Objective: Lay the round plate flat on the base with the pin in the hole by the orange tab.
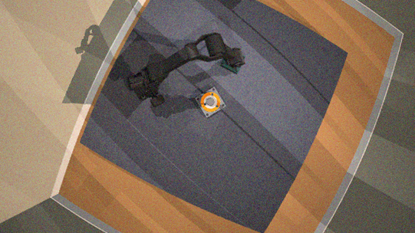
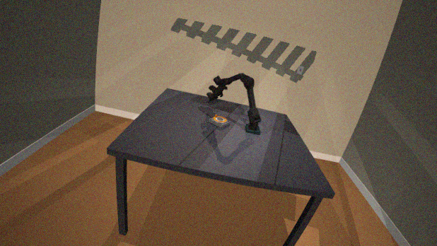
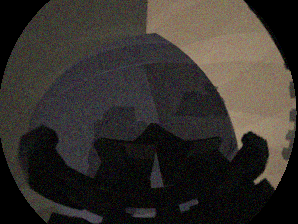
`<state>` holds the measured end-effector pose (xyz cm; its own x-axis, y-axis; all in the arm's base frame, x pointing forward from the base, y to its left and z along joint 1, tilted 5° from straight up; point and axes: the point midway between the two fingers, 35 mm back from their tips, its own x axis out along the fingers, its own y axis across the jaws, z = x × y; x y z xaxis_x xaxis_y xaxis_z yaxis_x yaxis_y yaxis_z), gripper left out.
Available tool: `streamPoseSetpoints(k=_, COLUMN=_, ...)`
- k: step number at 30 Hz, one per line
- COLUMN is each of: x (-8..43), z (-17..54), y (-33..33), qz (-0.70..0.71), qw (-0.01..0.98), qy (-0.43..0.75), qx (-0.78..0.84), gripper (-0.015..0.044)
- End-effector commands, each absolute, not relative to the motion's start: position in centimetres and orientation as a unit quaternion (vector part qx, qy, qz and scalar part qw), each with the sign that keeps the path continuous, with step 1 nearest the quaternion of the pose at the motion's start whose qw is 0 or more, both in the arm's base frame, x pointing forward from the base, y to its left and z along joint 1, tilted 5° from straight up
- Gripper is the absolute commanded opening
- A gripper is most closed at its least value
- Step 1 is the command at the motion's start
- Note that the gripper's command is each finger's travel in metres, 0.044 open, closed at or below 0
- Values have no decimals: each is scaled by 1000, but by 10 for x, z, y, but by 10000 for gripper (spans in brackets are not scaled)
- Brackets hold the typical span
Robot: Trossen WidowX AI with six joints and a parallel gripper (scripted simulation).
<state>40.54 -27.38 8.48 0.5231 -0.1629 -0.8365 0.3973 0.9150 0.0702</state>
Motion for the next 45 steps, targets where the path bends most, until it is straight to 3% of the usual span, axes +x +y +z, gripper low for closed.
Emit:
streamPoseSetpoints(k=1, x=404, z=90, y=-212, qz=-113, qw=847, qy=509, qx=108, gripper=0)
streamPoseSetpoints(k=10, x=371, z=107, y=-90, qz=-9, qw=796, qy=603, qx=48, gripper=0)
streamPoseSetpoints(k=16, x=316, z=123, y=-11, qz=68, qw=738, qy=671, qx=-21, gripper=0)
streamPoseSetpoints(k=45, x=315, z=77, y=2, qz=74, qw=733, qy=676, qx=-27, gripper=0)
